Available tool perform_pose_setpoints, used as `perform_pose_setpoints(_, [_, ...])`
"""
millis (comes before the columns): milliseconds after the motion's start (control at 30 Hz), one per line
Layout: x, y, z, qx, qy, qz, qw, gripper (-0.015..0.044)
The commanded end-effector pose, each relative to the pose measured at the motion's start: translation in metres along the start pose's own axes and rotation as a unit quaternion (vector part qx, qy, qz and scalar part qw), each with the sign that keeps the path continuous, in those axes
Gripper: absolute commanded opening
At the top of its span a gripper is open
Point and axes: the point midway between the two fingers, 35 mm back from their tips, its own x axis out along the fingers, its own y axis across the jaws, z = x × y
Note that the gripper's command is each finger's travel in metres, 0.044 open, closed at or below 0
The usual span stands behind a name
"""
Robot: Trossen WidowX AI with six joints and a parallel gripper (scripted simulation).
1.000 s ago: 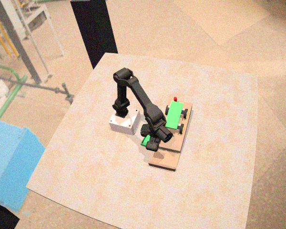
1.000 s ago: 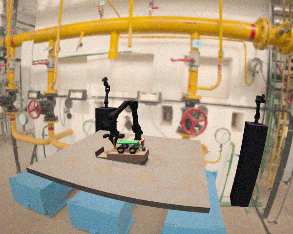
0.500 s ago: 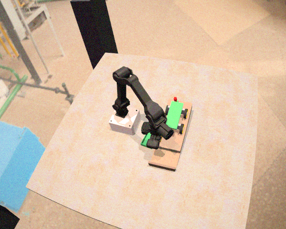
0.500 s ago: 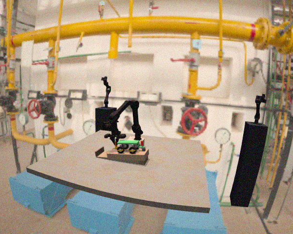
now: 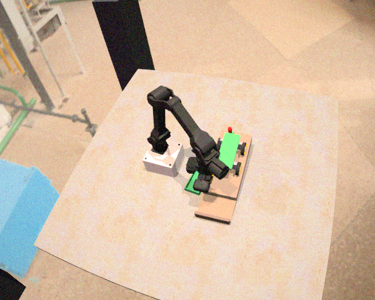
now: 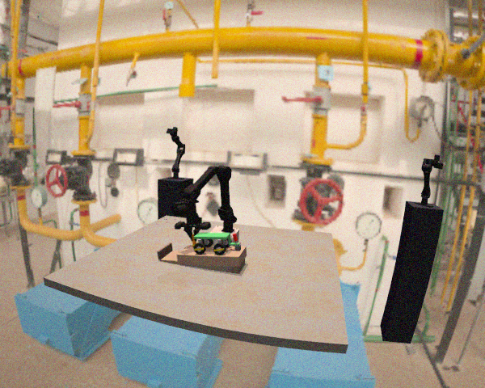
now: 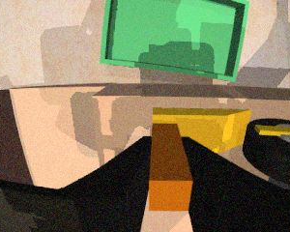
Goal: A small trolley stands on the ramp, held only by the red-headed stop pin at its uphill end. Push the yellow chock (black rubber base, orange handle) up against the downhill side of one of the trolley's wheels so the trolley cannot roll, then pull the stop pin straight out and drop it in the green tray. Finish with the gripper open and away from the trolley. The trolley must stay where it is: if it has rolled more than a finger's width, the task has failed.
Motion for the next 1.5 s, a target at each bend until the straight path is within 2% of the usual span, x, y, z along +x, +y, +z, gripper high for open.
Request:
perform_pose_setpoints(0, [-0.001, -0.005, 0.000, 0.001, 0.002, -0.003, 1.000, 0.0000])
perform_pose_setpoints(567, [0.000, -0.006, 0.000, 0.001, 0.000, 0.002, 1.000, 0.0000])
perform_pose_setpoints(800, [0.000, -0.006, 0.000, 0.001, 0.000, 0.002, 1.000, 0.0184])
perform_pose_setpoints(833, [0.000, -0.006, 0.000, 0.001, 0.000, 0.002, 1.000, 0.0190])
perform_pose_setpoints(1467, [-0.058, -0.004, 0.001, 0.001, 0.002, -0.002, 1.000, 0.0190])
